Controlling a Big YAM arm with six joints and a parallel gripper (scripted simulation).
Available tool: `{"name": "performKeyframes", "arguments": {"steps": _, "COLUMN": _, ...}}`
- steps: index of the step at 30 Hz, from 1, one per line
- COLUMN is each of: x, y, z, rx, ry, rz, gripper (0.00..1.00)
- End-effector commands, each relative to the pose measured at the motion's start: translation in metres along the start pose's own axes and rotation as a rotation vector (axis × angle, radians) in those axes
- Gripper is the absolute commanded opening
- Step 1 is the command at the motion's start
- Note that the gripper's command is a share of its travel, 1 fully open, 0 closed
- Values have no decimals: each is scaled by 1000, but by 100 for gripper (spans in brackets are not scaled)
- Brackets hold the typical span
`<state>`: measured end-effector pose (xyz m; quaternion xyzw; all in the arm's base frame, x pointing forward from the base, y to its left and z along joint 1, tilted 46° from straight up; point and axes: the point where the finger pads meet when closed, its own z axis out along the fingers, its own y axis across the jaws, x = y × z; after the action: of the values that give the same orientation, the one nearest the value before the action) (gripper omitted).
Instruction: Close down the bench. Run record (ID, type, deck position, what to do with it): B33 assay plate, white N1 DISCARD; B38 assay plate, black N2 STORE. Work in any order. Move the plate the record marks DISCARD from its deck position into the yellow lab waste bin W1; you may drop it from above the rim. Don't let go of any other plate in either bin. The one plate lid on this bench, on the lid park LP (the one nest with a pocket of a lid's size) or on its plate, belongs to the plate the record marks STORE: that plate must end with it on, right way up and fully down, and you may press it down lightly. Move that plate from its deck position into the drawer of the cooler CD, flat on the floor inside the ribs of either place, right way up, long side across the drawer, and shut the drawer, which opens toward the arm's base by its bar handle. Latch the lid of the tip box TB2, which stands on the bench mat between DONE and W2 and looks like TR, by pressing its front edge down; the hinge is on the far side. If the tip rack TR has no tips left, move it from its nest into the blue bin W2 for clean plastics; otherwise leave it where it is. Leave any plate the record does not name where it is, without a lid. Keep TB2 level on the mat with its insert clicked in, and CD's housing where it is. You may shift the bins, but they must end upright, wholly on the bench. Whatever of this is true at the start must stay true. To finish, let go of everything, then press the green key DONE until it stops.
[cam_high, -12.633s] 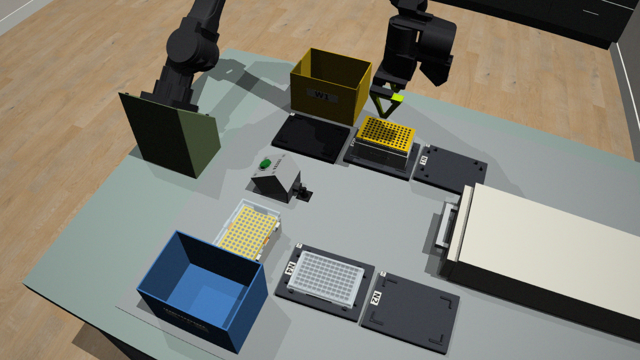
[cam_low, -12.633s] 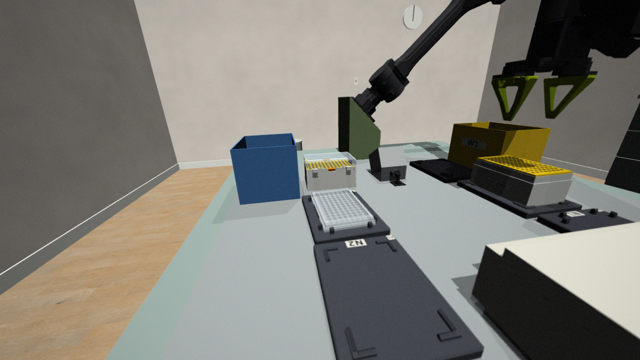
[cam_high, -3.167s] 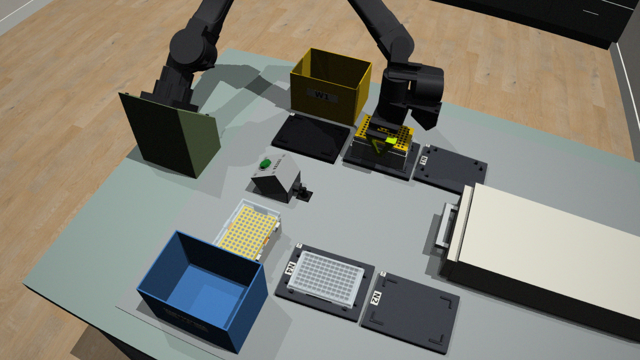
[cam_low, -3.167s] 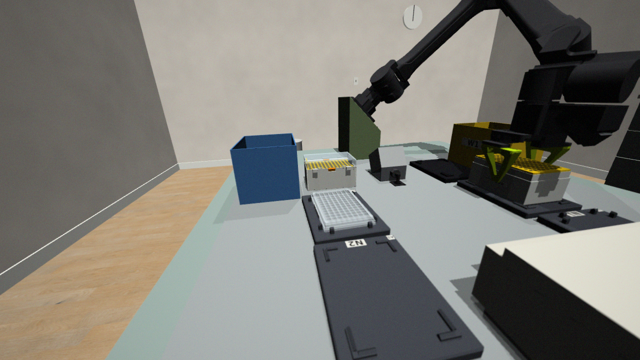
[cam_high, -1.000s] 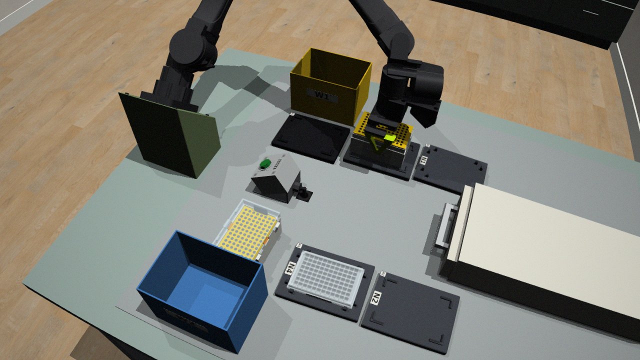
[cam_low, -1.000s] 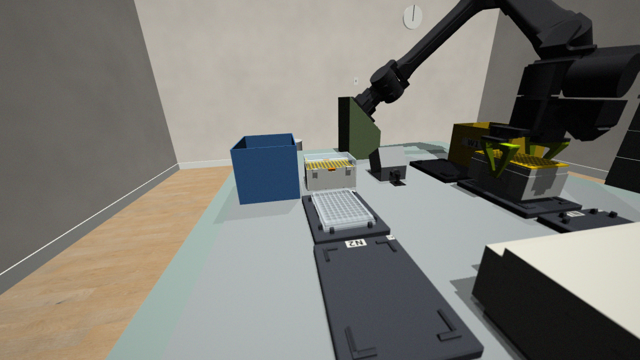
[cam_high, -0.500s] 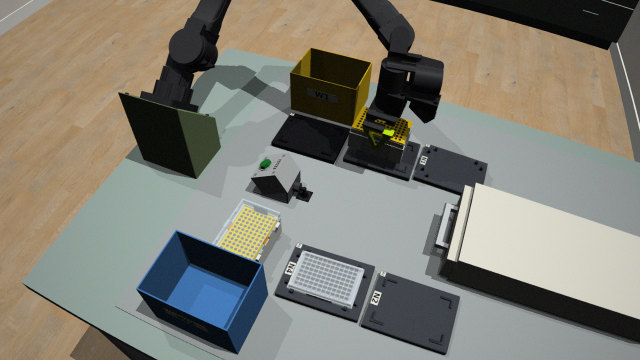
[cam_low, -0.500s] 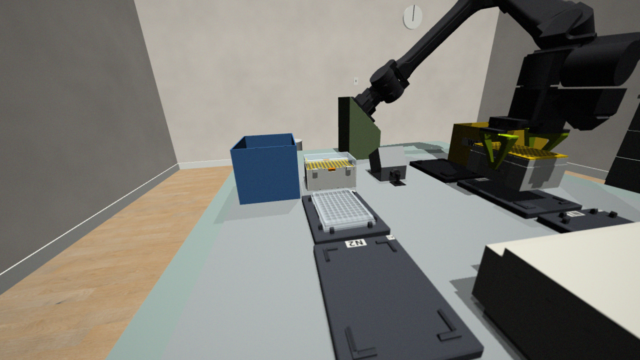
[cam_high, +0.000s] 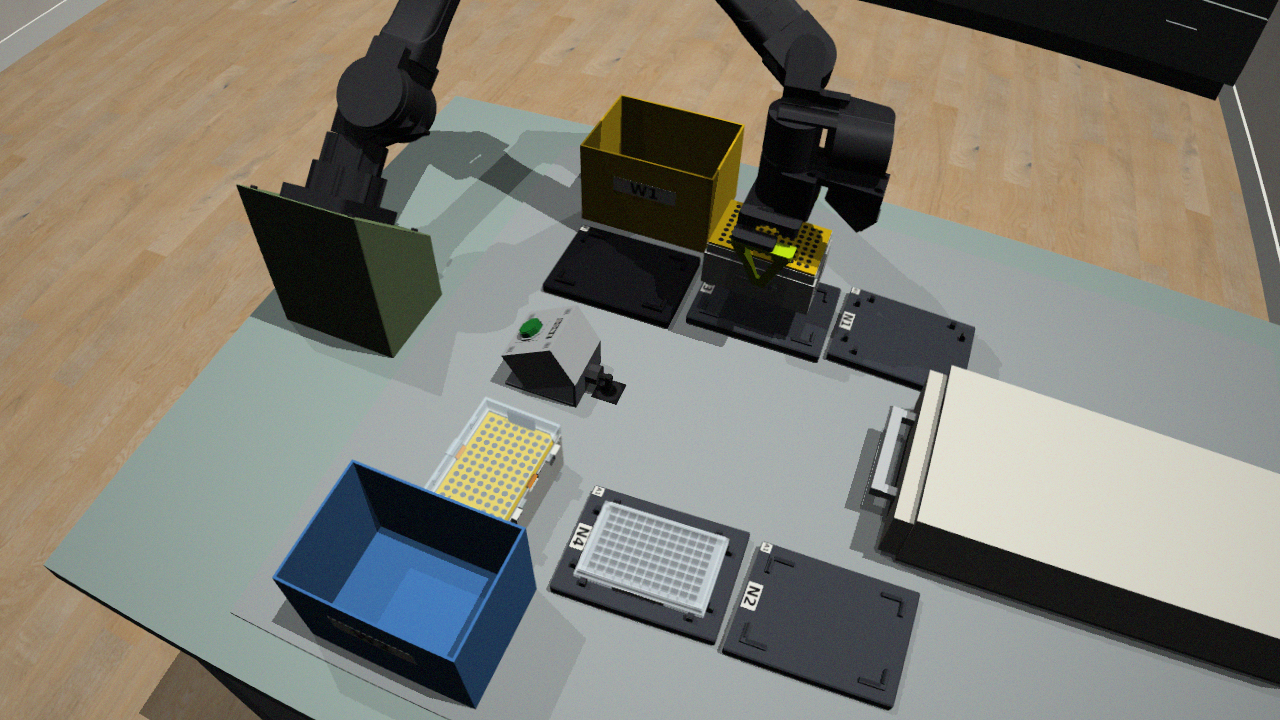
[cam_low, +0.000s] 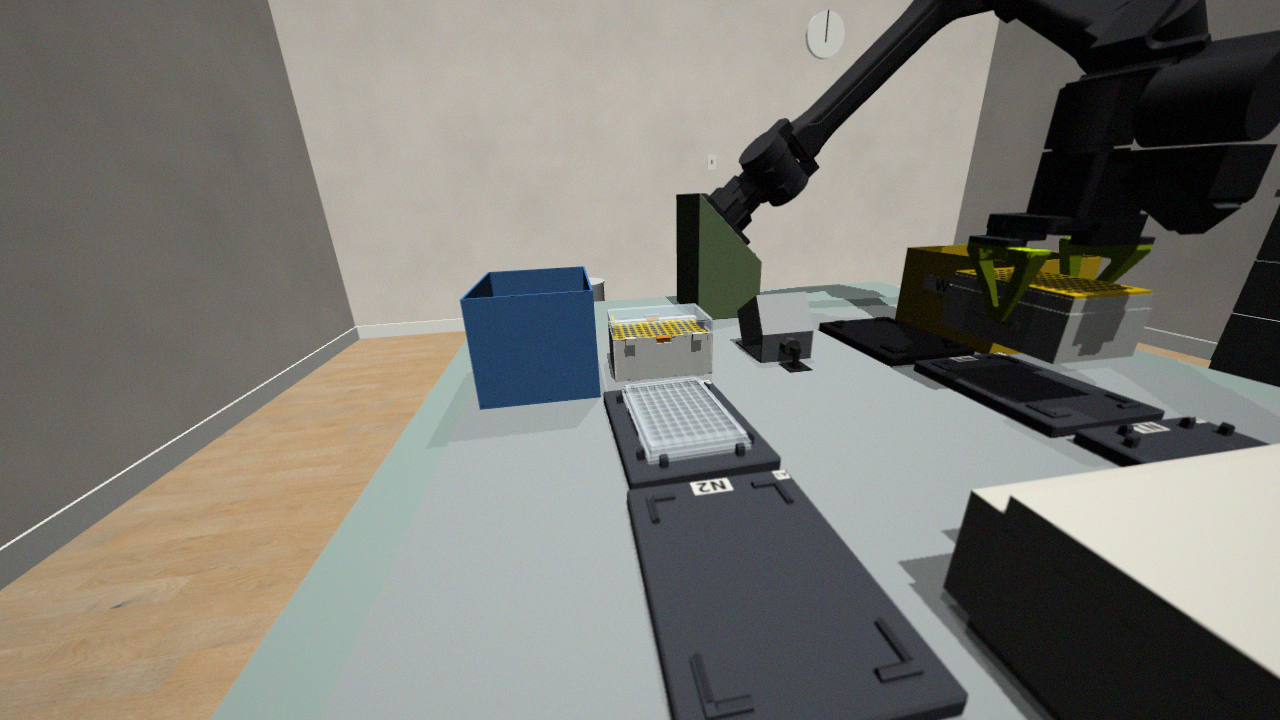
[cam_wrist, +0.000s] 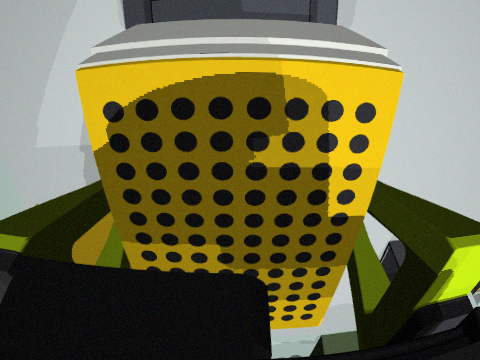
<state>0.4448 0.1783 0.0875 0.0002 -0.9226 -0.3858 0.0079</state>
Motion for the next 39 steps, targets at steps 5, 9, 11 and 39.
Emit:
{"name": "performKeyframes", "arguments": {"steps": 5, "x": -24, "y": 14, "z": -41, "rx": -11, "ry": -76, "rz": -44, "gripper": 0}}
{"name": "performKeyframes", "arguments": {"steps": 9, "x": -23, "y": 14, "z": -47, "rx": -11, "ry": -76, "rz": -45, "gripper": 0}}
{"name": "performKeyframes", "arguments": {"steps": 11, "x": -23, "y": 14, "z": -48, "rx": -11, "ry": -76, "rz": -45, "gripper": 0}}
{"name": "performKeyframes", "arguments": {"steps": 39, "x": -22, "y": 14, "z": -82, "rx": -7, "ry": -78, "rz": -46, "gripper": 0}}
